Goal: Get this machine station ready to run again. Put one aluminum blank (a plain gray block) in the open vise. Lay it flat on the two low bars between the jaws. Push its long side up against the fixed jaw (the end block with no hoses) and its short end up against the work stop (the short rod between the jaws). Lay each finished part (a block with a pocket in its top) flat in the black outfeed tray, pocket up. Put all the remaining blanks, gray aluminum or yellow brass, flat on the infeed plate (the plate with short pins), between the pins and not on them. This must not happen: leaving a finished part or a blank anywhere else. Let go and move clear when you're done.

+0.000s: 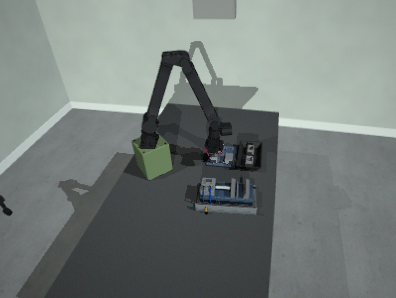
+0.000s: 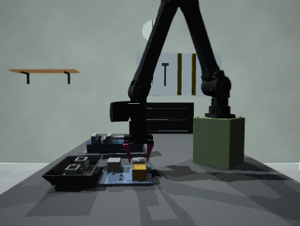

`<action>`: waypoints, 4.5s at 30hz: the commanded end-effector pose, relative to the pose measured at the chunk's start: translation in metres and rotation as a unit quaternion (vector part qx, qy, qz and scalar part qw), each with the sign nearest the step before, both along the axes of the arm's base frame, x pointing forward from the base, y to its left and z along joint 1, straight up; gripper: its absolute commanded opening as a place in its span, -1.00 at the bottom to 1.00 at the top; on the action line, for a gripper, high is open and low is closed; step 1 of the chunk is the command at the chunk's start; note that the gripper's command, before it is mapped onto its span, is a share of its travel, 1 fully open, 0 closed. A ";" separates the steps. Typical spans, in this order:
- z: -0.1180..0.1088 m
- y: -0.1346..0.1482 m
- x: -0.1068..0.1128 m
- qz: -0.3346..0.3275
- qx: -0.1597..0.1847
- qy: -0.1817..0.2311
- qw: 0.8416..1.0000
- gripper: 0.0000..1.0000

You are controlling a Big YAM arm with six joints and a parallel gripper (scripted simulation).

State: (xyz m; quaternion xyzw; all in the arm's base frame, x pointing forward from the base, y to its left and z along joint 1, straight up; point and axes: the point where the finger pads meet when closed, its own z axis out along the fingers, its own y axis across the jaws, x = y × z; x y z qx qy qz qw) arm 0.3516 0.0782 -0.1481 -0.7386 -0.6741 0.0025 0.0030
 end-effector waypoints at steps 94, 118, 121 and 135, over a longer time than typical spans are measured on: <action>0.002 0.005 0.011 0.000 0.001 -0.010 1.000 -1.00; 0.010 0.005 0.012 0.000 0.001 -0.013 1.000 -1.00; 0.011 0.005 0.012 0.000 0.001 -0.013 1.000 -1.00; 0.028 0.004 0.007 0.000 0.001 -0.010 1.000 -1.00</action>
